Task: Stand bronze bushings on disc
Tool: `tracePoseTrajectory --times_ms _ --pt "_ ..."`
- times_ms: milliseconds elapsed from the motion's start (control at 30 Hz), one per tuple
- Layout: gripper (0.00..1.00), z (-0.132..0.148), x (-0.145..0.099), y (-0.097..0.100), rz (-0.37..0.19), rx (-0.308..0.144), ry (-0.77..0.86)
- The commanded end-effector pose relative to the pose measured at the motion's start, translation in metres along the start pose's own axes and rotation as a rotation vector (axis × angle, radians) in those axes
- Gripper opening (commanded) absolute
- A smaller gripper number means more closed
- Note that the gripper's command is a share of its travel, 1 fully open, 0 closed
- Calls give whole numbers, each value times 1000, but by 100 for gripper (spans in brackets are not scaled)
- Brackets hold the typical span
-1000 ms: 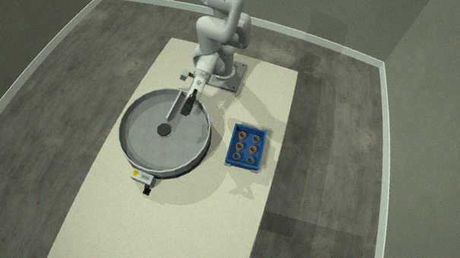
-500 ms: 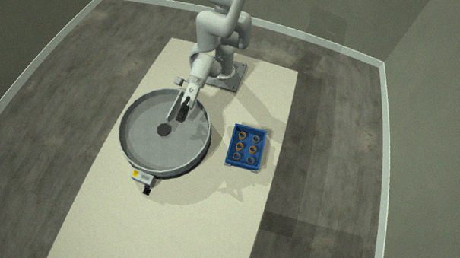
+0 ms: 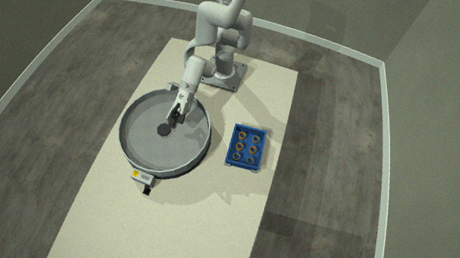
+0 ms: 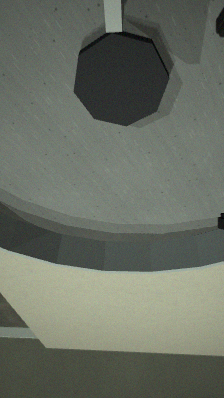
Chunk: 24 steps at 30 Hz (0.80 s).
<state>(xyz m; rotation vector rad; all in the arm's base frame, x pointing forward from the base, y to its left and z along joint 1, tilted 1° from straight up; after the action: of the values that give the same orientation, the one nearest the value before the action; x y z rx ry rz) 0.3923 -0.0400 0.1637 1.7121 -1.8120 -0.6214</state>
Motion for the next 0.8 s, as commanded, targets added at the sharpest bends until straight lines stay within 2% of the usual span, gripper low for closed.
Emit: tracePoseTrajectory --times_ms 0,33,67,133,167,233,267,300,333,433,467,500,533,600,633,667,700,767 --pt "100 -8 6 -5 0 -96 -71" --pt "100 -8 6 -5 0 -96 -71" --pt "100 -11 8 -6 3 -136 -107" --pt "100 -11 8 -6 3 -136 -107" --pt "100 -13 11 -6 6 -177 -143" --pt "100 -13 11 -6 6 -177 -143" --pt "100 -16 14 -4 11 -217 -179" --pt "100 -16 14 -4 11 -217 -179" --pt "100 -18 17 -2 17 -258 -215" --pt "100 -18 17 -2 17 -258 -215" --pt "100 -21 19 0 25 -299 -252" --pt "100 -21 19 0 25 -299 -252" --pt "100 -23 22 4 33 -339 -288" --pt "100 -23 22 4 33 -339 -288" --pt "100 -25 25 9 42 -378 -323" --pt "100 -25 25 9 42 -378 -323" --pt "100 -27 27 14 52 -417 -358" --pt "100 -27 27 14 52 -417 -358"
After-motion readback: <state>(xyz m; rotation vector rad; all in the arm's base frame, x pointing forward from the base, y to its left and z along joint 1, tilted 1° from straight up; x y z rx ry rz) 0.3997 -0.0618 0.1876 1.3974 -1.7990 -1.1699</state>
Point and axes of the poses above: the point where the finger pads meet when closed, its own y axis back along the fingers, its own z axis across the jaws, x = y × z, the point moved 7 cm from there along y, back along the fingers
